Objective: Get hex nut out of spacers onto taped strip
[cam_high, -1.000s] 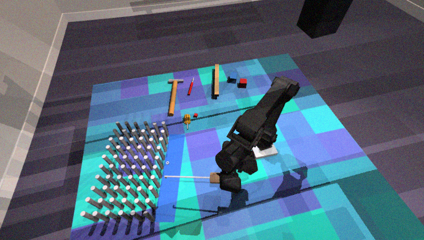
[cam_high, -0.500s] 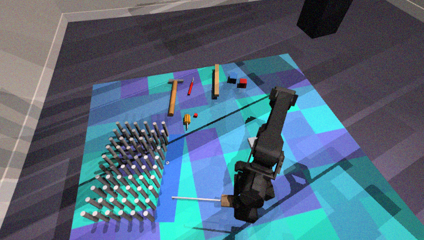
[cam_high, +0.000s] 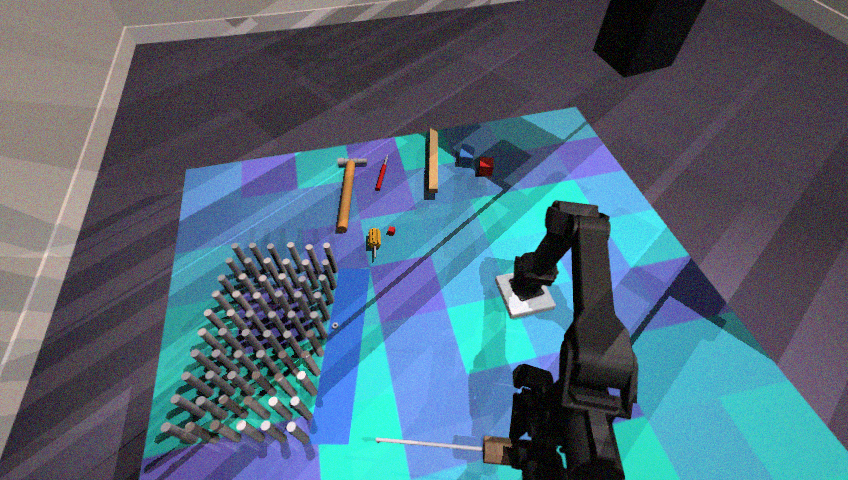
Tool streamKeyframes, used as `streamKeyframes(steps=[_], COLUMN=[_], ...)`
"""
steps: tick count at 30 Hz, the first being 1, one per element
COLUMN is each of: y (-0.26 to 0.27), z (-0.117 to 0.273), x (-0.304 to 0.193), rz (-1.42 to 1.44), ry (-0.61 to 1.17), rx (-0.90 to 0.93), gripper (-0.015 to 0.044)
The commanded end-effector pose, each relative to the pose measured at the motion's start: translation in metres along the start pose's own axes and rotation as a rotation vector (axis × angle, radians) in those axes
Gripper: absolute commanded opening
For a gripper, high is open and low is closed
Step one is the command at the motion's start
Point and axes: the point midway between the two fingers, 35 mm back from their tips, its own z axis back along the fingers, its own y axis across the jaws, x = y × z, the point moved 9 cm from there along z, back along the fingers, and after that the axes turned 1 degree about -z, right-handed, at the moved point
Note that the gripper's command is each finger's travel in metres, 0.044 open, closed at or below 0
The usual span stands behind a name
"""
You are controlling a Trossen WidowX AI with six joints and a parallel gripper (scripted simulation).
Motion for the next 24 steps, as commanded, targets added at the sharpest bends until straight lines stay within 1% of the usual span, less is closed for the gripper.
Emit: streamKeyframes(steps=[1,24], y=[-0.014,-0.015], z=[0.002,-0.010], x=[0.026,0.034], rz=[-0.005,-0.006], ry=[0.016,0.018], rx=[-0.015,-0.017], gripper=[0.0000,0.0000])
